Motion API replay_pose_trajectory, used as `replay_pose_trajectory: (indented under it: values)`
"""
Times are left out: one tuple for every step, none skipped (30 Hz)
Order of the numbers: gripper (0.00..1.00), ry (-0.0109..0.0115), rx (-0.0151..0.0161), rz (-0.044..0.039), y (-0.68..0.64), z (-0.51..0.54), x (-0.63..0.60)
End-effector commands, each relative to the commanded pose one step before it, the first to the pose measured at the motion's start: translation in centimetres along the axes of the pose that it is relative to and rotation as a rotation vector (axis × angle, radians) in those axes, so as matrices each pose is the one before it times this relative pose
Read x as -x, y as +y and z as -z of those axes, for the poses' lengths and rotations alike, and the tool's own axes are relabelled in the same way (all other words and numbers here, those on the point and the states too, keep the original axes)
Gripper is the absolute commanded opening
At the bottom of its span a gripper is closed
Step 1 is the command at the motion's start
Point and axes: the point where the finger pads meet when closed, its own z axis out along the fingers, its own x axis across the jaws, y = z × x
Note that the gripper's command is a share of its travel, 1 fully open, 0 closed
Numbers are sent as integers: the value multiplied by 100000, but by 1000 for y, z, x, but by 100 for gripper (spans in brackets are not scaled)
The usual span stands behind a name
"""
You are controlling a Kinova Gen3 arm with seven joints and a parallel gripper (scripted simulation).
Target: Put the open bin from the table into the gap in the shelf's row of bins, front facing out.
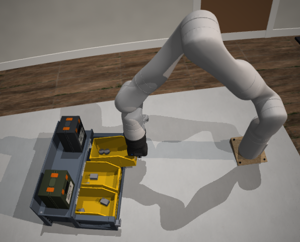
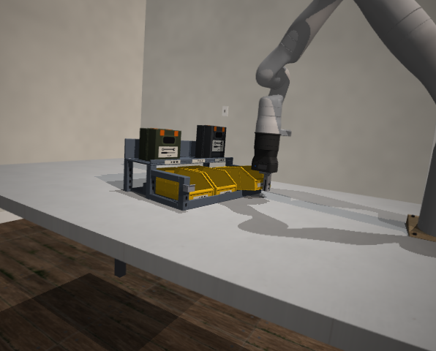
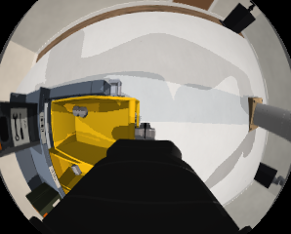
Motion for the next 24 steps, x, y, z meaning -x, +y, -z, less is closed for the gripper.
replay_pose_trajectory:
  values:
    - [0, -207, 5, -3, -3, 83, 68]
    - [0, 0, 0, 0, 0, 0, 2]
    - [0, 0, 0, 0, 0, 0, 3]
    - [0, 0, 0, 0, 0, 0, 3]
    - [0, 0, 0, 0, 0, 0, 4]
    - [0, 0, 0, 0, 0, 0, 0]
    - [0, 0, 0, 0, 0, 0, 0]
    - [0, 0, 0, 0, 0, 0, 5]
    - [0, 0, 0, 0, 0, 0, 6]
    - [0, 0, 0, 0, 0, 0, 7]
    - [0, 0, 0, 0, 0, 0, 8]
    - [0, 0, 0, 0, 0, 0, 9]
    - [0, 0, 0, 0, 0, 0, 10]
    - [0, 0, 0, 0, 0, 0, 11]
    - [0, 0, 0, 0, 0, 0, 12]
    - [0, 0, 0, 0, 0, 0, 13]
    - [0, 0, 0, 0, 0, 0, 15]
    - [0, 0, 0, 0, 0, 0, 16]
    - [0, 0, 0, 0, 0, 0, 17]
    - [0, 0, 0, 0, 0, 0, 19]
    - [0, 0, 0, 0, 0, 0, 20]
    - [0, 0, 0, 0, 0, 0, 22]
    - [0, 0, 0, 0, 0, 0, 0]
    - [0, 0, 0, 0, 0, 0, 0]
